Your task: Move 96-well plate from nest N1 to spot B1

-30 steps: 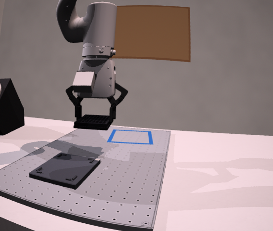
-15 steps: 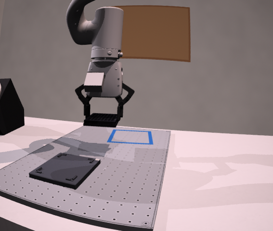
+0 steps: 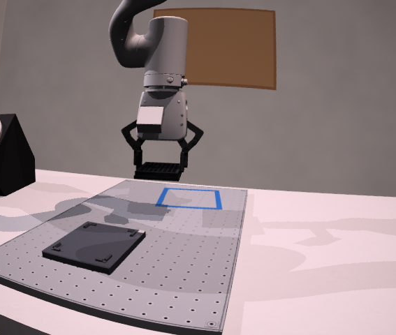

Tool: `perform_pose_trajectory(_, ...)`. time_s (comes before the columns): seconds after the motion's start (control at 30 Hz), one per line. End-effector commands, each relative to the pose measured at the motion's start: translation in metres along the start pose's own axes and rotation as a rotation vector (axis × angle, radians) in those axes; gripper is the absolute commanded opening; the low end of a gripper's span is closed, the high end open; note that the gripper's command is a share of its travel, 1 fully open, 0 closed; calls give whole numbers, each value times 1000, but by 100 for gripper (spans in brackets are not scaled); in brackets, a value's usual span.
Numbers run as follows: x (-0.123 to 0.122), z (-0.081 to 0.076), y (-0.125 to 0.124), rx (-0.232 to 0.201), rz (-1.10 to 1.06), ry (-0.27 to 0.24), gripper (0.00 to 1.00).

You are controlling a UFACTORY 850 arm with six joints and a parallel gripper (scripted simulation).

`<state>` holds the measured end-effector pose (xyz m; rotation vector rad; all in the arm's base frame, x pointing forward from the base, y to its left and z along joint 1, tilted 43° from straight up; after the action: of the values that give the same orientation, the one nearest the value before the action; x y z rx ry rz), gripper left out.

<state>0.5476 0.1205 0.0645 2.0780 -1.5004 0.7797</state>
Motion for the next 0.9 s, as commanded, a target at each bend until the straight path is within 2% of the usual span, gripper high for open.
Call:
perform_pose_trajectory(0.0, -8, 0, -5, 1, 1, 0, 0)
perform_pose_trajectory(0.87, -80, 2, -39, 1, 1, 0, 0)
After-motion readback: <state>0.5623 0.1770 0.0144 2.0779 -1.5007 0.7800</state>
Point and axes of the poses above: the point where the finger pads meet when closed, its own z axis out along the fingers, its own y axis across the jaws, x = y × z, the point moved 7 cm from there along -z, back along the fingers, and after that the axes turned 5 degrees about -z, right-handed, at the moved point
